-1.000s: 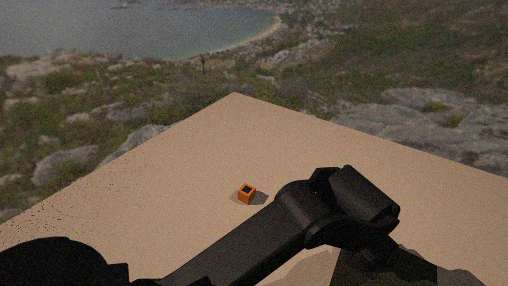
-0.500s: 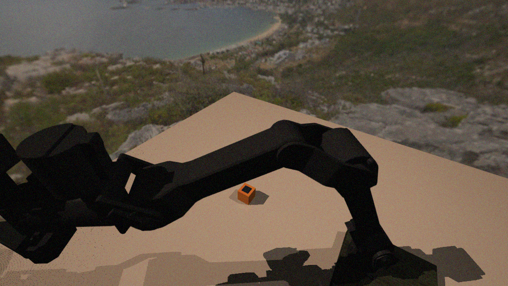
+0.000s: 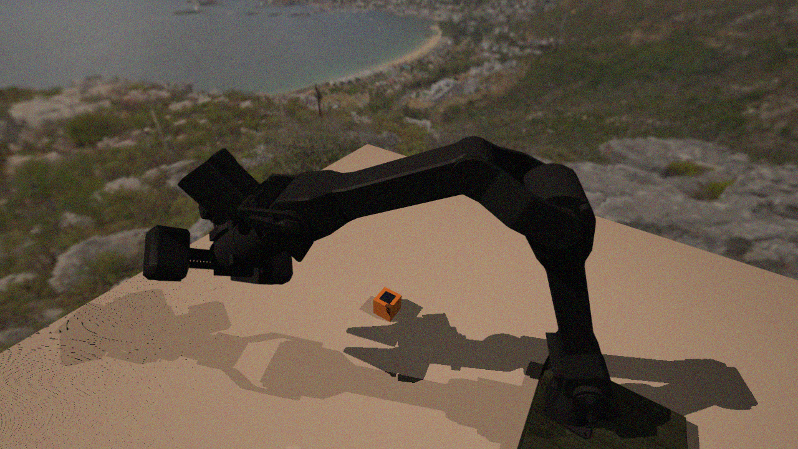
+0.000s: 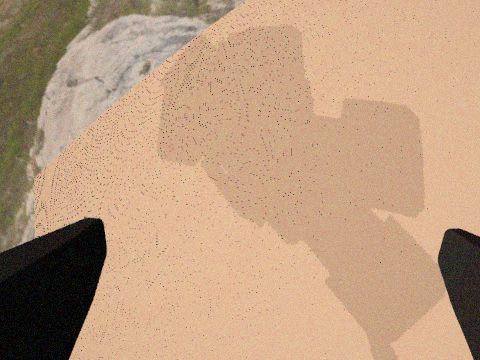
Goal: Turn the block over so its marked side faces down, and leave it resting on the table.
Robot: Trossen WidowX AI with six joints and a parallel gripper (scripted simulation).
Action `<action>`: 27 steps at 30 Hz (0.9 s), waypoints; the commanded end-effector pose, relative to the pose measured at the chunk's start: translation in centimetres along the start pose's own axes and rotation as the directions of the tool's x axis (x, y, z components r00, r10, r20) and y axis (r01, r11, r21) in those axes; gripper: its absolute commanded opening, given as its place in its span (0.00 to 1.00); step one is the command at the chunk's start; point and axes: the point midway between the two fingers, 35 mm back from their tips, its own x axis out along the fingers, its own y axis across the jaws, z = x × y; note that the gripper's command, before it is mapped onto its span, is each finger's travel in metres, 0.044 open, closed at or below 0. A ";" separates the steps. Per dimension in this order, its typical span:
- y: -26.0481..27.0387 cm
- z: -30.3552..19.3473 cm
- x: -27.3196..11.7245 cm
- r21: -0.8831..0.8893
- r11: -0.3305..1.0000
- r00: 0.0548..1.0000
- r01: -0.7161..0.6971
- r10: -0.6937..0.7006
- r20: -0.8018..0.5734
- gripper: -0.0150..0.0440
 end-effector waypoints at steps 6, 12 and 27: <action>-14.4 1.0 -4.4 -0.368 0.883 0.894 0.292 -0.388 -0.222 1.00; -21.5 -0.1 -9.5 -0.542 0.791 0.742 0.285 -0.539 -0.397 1.00; -25.3 -1.3 -12.1 -0.604 0.765 0.640 0.223 -0.583 -0.501 1.00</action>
